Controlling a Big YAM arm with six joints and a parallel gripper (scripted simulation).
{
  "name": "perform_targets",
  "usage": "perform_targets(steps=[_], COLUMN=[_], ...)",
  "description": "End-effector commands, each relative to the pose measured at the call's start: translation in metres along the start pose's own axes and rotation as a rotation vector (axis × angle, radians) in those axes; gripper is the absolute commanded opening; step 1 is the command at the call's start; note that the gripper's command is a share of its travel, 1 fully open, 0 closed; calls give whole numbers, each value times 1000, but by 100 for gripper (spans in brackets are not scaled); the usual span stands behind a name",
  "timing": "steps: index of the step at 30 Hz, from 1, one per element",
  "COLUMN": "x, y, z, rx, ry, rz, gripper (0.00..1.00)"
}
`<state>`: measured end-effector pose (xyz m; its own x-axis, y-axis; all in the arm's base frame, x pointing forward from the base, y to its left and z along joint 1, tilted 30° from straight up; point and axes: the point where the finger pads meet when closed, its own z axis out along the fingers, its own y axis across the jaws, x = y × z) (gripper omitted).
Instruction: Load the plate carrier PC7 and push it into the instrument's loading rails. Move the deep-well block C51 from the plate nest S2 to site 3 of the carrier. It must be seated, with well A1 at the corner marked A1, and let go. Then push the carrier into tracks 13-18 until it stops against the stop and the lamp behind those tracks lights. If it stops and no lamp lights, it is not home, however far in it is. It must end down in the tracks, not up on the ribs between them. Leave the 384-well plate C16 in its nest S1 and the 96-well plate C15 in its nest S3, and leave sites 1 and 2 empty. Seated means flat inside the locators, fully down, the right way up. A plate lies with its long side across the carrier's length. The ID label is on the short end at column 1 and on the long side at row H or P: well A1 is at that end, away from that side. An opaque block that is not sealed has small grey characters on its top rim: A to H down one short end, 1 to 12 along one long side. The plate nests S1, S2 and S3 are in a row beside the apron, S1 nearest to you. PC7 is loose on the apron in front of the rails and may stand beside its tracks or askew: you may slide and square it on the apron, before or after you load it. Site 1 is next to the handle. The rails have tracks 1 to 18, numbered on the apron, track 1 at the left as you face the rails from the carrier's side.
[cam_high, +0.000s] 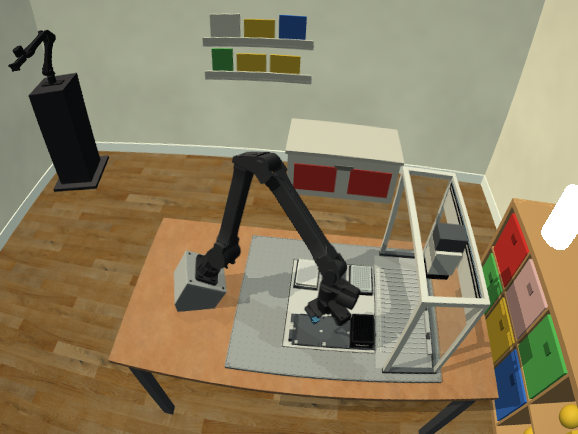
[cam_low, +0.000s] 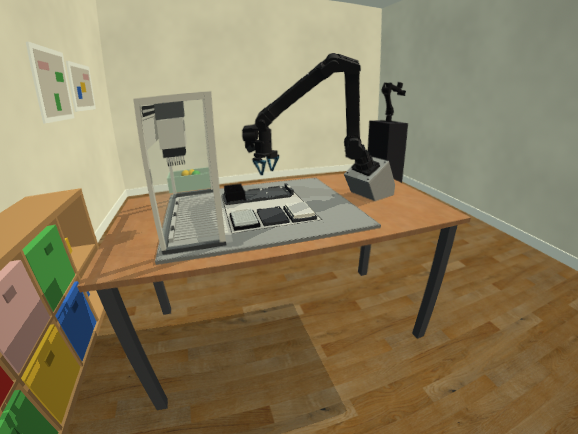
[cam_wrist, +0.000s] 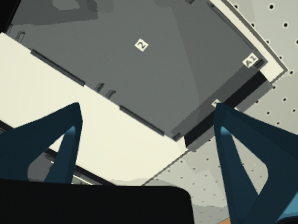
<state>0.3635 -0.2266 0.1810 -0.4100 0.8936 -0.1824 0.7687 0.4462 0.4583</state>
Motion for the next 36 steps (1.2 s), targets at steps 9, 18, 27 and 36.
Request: perform_targets(steps=[9,18,27,36], x=[27,70,68,85], y=[-40,-89,-91,-105], z=[-19,-20,-27,0], rx=[-9,1,4,-1], ry=[-53,-31,-68,-14], rz=[-403,-695,-937,-913], gripper=[80,80,80,80])
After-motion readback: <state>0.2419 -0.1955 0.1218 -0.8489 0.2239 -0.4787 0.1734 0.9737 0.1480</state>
